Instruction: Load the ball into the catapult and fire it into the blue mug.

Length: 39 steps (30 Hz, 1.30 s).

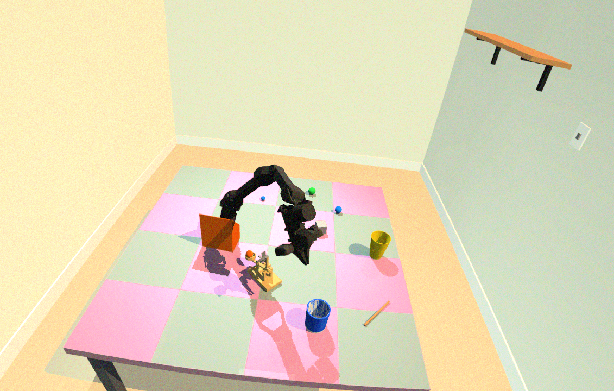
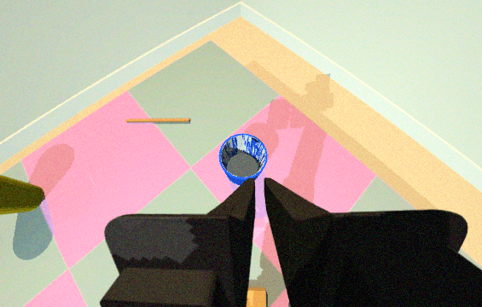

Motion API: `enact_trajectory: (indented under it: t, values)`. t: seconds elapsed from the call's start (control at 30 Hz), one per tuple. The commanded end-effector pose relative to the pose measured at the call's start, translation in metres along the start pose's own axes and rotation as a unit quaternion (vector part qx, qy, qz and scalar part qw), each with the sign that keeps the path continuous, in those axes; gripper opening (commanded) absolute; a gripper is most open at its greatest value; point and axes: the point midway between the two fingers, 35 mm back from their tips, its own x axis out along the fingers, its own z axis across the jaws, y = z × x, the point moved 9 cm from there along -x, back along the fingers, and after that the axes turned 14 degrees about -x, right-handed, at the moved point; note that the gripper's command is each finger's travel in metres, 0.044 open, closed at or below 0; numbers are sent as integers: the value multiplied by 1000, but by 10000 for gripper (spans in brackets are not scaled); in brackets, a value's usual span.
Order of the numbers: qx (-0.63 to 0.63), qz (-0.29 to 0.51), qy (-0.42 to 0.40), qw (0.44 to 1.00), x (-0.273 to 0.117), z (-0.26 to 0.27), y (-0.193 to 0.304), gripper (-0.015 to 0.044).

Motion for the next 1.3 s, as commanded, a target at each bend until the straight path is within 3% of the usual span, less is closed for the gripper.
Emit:
enact_trajectory:
  t: [0.0,0.2,0.67,1.27]
  values:
    - [3,-1,0,1000,0,0,0,0]
    - [-5,4,1,1000,0,3,1,0]
    - [-184,111,24,976,9,69,34,0]
    - [-413,251,10,876,6,144,98,0]
